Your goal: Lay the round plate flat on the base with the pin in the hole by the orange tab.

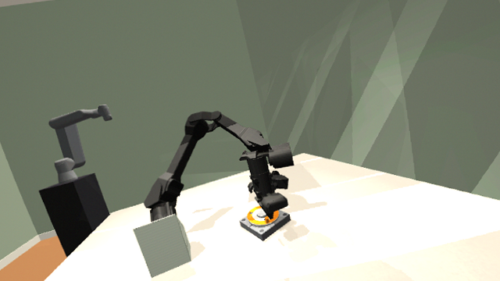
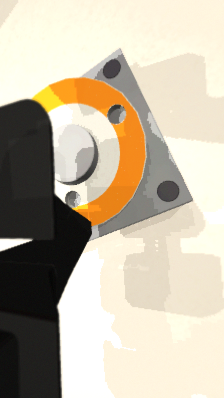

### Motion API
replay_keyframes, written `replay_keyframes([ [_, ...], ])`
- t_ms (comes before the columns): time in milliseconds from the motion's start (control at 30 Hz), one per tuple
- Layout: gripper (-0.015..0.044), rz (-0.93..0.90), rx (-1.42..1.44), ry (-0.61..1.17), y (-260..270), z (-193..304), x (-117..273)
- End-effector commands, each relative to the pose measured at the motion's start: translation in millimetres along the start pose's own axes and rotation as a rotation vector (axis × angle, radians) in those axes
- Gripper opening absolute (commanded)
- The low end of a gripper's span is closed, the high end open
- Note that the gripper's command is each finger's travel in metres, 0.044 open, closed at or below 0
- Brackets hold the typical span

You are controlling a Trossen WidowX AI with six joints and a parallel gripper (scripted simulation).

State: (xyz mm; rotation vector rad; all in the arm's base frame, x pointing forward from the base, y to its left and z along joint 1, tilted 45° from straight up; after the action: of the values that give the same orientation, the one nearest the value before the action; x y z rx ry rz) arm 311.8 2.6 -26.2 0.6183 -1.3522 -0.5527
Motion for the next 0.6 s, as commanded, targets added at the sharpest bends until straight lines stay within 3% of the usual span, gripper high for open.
replay_keyframes([
  [0, 0.0000, 0.001, -0.003, 0.008, -1.2, 7.0, -0.7],
  [567, 0.0000, 0.001, -0.003, 0.009, -1.8, 23.7, 0.3],
])
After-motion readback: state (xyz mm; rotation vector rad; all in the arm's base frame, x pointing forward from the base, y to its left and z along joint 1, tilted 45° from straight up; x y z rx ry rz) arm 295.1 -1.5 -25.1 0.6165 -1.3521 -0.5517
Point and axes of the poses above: the point midway between the two fingers, 35 mm back from their tips, its own x axis back along the fingers, its own y axis across the jaws, z = x × y, the point moved 6 cm from there along x, back along the fingers, and after that the axes turned 7 degrees about -x, right-handed, at the moved point
